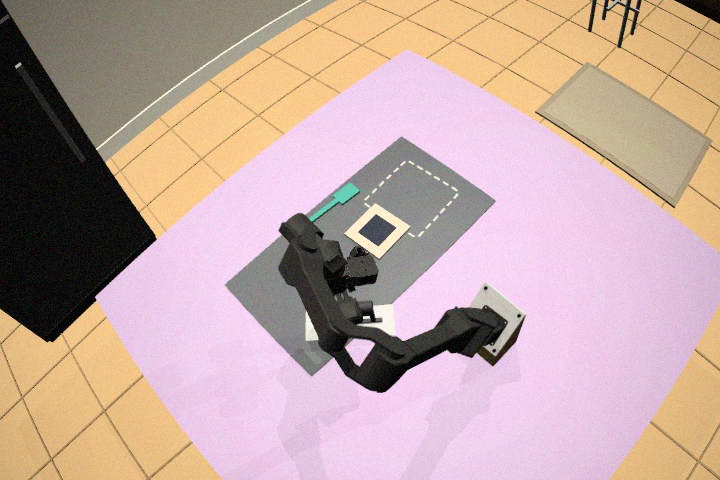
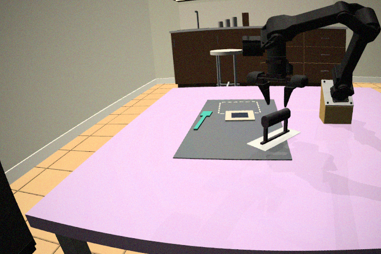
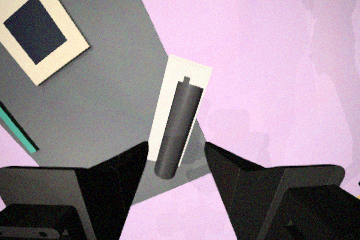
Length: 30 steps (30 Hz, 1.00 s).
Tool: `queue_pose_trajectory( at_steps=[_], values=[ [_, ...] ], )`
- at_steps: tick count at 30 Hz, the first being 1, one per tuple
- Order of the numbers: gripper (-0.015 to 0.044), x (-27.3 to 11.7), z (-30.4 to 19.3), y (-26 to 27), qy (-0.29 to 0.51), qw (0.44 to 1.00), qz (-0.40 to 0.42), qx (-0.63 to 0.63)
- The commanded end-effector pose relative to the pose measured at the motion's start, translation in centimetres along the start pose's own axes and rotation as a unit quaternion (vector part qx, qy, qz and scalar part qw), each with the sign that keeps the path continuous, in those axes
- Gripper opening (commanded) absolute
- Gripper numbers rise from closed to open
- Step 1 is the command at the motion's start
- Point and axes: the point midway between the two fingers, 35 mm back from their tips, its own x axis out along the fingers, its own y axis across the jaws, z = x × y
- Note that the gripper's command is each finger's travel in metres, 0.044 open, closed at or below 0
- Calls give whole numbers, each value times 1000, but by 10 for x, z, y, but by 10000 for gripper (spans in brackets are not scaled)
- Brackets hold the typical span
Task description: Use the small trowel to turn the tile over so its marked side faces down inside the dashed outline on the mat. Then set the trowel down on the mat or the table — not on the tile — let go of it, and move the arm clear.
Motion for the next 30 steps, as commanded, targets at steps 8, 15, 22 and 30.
queue_pose_trajectory(
  at_steps=[8,15,22,30],
  values=[
    [270,-1,-1,0,2,992,0,123],
    [270,7,-1,0,2,992,0,123],
    [270,18,-1,1,2,992,0,123],
    [270,31,-1,0,2,992,0,123]
  ],
)
